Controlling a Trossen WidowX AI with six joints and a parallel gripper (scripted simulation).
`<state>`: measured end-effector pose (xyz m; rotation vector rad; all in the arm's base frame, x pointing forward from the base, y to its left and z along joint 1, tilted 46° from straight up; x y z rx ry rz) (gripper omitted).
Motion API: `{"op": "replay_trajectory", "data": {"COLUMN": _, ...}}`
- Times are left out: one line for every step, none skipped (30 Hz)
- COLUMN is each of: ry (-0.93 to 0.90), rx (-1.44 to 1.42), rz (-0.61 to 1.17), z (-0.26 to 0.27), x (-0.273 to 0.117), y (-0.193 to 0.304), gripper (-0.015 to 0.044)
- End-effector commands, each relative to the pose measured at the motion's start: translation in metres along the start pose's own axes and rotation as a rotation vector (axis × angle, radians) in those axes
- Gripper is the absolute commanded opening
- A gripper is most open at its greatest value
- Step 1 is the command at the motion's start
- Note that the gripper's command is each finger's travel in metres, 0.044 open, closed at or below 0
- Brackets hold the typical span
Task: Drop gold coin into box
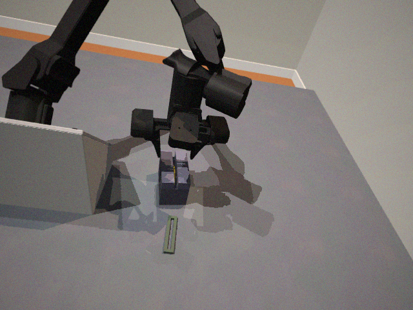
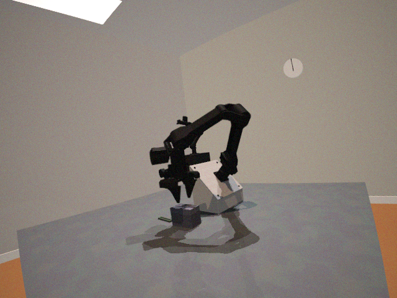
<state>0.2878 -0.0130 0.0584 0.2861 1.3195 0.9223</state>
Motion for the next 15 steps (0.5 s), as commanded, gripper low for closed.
{"op": "replay_trajectory", "data": {"ry": -0.002, "rx": -0.006, "rz": -0.007, "z": 0.001, "x": -0.017, "y": 0.000, "gripper": 0.0423}}
{"op": "replay_trajectory", "data": {"ry": -0.001, "rx": -0.004, "rz": -0.003, "z": 0.000, "x": -0.031, "y": 0.001, "gripper": 0.0440}}
{"op": "replay_trajectory", "data": {"ry": -0.001, "rx": -0.002, "rz": 0.000, "z": -0.001, "x": -0.040, "y": 0.002, "gripper": 0.0440}}
{"op": "replay_trajectory", "data": {"ry": -0.001, "rx": -0.001, "rz": 0.002, "z": -0.002, "x": -0.043, "y": 0.002, "gripper": 0.0440}}
{"op": "replay_trajectory", "data": {"ry": -0.001, "rx": -0.001, "rz": 0.002, "z": -0.002, "x": -0.043, "y": 0.002, "gripper": 0.0440}}
{"op": "replay_trajectory", "data": {"ry": -0.001, "rx": -0.001, "rz": 0.002, "z": -0.002, "x": -0.043, "y": 0.002, "gripper": 0.0440}}
{"op": "replay_trajectory", "data": {"ry": -0.001, "rx": -0.001, "rz": 0.002, "z": -0.002, "x": -0.043, "y": 0.002, "gripper": 0.0440}}
{"op": "replay_trajectory", "data": {"ry": -0.001, "rx": -0.001, "rz": 0.002, "z": -0.002, "x": -0.043, "y": 0.002, "gripper": 0.0440}}
{"op": "replay_trajectory", "data": {"ry": -0.001, "rx": -0.001, "rz": 0.002, "z": -0.002, "x": -0.043, "y": 0.002, "gripper": 0.0440}}
{"op": "replay_trajectory", "data": {"ry": -0.001, "rx": -0.001, "rz": 0.002, "z": -0.002, "x": -0.043, "y": 0.002, "gripper": 0.0440}}
{"op": "replay_trajectory", "data": {"ry": -0.001, "rx": -0.001, "rz": 0.002, "z": -0.002, "x": -0.043, "y": 0.002, "gripper": 0.0440}}
{"op": "replay_trajectory", "data": {"ry": -0.001, "rx": -0.001, "rz": 0.002, "z": -0.002, "x": -0.043, "y": 0.002, "gripper": 0.0440}}
{"op": "replay_trajectory", "data": {"ry": -0.001, "rx": -0.001, "rz": 0.002, "z": -0.002, "x": -0.043, "y": 0.002, "gripper": 0.0440}}
{"op": "replay_trajectory", "data": {"ry": -0.001, "rx": -0.001, "rz": 0.002, "z": -0.002, "x": -0.043, "y": 0.002, "gripper": 0.0440}}
{"op": "replay_trajectory", "data": {"ry": -0.001, "rx": -0.001, "rz": 0.002, "z": -0.002, "x": -0.043, "y": 0.002, "gripper": 0.0440}}
Point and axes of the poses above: the point midway between the two fingers, 35 mm back from their tips, its own x axis out along the fingers, its own z axis across the jaws, y = z × x, the point moved 6 cm from there along -x, back along the fingers, and after that the axes turned 13 degrees about -x, right-handed, at the moved point
